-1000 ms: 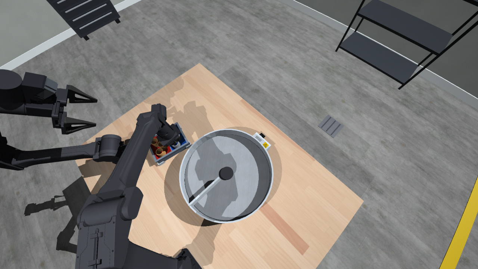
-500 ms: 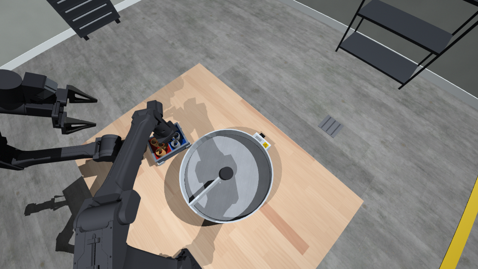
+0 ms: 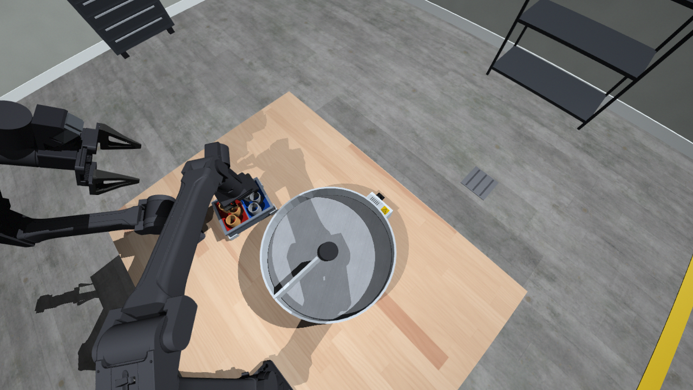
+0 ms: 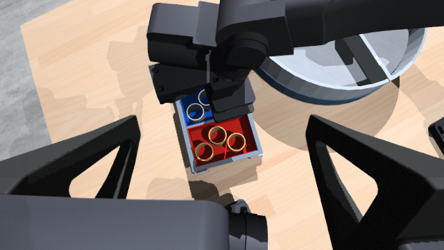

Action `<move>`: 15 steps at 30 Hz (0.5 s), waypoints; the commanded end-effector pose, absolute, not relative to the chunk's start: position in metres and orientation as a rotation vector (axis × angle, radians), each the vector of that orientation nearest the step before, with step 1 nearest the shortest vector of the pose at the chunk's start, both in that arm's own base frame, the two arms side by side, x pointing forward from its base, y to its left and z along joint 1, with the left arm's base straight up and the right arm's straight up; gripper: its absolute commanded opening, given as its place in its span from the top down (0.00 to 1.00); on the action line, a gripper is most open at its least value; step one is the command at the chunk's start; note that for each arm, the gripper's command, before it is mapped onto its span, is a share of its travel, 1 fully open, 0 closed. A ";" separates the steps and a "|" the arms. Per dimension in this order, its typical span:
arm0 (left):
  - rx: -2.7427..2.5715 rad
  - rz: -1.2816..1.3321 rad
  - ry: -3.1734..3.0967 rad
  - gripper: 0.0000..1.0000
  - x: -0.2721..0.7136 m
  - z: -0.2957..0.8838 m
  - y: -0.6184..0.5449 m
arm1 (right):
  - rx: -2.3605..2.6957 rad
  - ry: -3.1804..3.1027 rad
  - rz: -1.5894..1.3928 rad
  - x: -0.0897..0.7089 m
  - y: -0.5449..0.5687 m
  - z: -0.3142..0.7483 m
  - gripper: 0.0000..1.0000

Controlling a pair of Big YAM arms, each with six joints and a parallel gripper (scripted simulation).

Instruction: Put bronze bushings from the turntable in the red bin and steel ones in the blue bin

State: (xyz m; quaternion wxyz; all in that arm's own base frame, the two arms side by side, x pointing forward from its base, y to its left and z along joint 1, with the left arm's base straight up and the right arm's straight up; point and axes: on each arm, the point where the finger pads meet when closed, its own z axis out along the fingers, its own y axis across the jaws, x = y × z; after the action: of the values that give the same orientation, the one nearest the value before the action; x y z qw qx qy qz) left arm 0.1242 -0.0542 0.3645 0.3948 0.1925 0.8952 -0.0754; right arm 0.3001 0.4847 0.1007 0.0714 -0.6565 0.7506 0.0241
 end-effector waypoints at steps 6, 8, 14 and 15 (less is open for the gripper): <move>0.454 -0.213 2.236 0.00 0.122 0.393 -0.052 | -1.480 2.266 0.346 0.278 0.502 0.166 0.00; 0.453 -0.216 2.235 0.00 0.122 0.393 -0.053 | -1.423 2.253 0.378 0.275 0.503 0.173 0.00; 0.451 -0.219 2.235 0.00 0.122 0.394 -0.053 | -1.322 2.226 0.433 0.267 0.505 0.178 0.00; 0.451 -0.219 2.235 0.00 0.122 0.394 -0.053 | -1.322 2.226 0.433 0.267 0.505 0.178 0.00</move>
State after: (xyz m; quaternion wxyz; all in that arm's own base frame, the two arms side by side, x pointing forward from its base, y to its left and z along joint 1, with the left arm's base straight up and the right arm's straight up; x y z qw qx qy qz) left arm 0.1237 -0.0552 0.3645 0.3939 0.1922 0.8954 -0.0791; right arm 0.2691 0.4985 0.1848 0.2521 -0.5124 0.8073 0.1490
